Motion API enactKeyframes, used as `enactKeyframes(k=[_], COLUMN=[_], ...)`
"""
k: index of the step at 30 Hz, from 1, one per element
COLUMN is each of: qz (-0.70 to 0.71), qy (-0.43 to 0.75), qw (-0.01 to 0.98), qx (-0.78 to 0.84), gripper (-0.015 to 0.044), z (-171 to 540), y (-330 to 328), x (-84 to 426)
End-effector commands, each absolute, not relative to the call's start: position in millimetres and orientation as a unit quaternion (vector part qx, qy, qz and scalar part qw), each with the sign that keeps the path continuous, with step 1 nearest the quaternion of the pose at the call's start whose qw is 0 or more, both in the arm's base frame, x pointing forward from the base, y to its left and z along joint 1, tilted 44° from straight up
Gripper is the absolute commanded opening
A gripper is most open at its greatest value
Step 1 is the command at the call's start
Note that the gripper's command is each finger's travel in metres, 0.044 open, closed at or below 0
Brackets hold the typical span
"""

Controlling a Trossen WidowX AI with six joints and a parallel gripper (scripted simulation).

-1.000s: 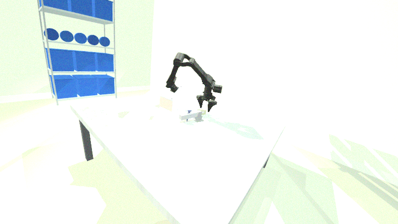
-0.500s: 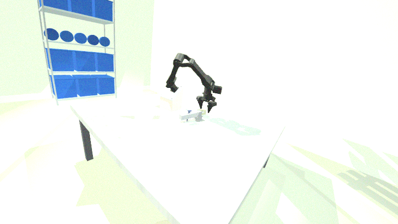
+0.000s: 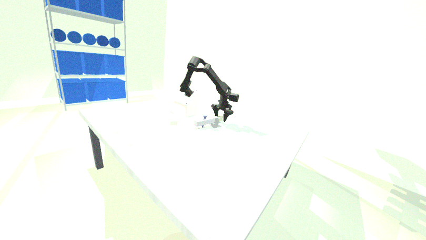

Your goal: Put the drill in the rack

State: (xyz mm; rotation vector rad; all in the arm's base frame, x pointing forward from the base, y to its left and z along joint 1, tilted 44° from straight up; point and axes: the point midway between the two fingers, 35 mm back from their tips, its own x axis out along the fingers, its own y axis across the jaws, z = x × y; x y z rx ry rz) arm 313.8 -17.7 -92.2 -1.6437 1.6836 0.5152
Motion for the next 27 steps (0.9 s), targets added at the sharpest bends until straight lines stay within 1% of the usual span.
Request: enactKeyframes(k=[1, 13, 27], qz=[0.202, 0.201, 0.199], qy=[0.653, 0.654, 0.654], qw=[0.353, 0.352, 0.357], qx=[-0.639, -0.639, -0.637], gripper=[0.044, 0.044, 0.0073], z=[-97.2, -104.5, -101.8], y=[-23.9, -37.4, -35.4], x=[312.0, 311.1, 312.6])
